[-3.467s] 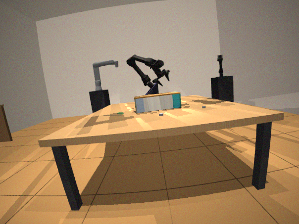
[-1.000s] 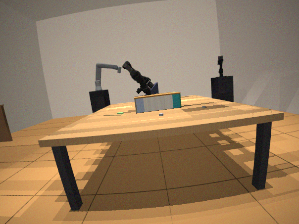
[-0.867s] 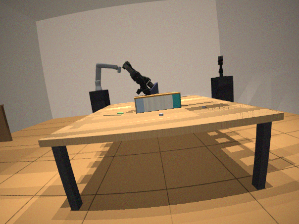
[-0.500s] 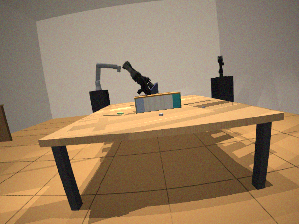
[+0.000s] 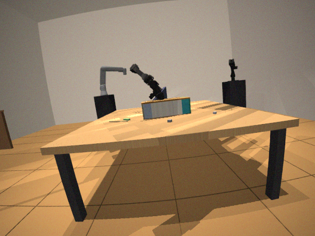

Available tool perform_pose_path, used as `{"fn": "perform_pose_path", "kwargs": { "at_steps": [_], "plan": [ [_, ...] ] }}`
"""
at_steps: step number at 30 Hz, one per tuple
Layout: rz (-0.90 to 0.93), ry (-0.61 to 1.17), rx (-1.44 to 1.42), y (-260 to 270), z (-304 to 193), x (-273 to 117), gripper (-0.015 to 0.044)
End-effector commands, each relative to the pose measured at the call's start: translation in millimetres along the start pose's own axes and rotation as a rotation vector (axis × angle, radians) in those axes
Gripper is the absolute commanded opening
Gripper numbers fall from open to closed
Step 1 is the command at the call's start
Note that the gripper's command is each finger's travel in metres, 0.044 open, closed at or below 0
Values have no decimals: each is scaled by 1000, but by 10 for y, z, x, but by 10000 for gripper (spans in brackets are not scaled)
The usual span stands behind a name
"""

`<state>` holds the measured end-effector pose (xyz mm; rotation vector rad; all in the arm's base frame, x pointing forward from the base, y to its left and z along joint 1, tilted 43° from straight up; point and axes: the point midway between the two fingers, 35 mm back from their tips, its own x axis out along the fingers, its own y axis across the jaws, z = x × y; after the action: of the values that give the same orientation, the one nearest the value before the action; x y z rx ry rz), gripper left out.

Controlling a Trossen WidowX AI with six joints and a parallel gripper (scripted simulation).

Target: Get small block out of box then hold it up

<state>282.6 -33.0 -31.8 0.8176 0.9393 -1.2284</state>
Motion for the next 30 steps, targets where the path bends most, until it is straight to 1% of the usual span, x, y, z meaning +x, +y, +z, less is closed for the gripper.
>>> {"fn": "perform_pose_path", "kwargs": {
  "at_steps": [1, 9, 17, 30],
  "plan": [
    [-8, -2, 1, -19, -127, 64, 400],
    [-8, -1, 1, -21, -337, 138, 400],
    [-8, -1, 1, -51, -174, 81, 400],
    [-8, -1, 1, -52, -274, 116, 400]
  ]
}}
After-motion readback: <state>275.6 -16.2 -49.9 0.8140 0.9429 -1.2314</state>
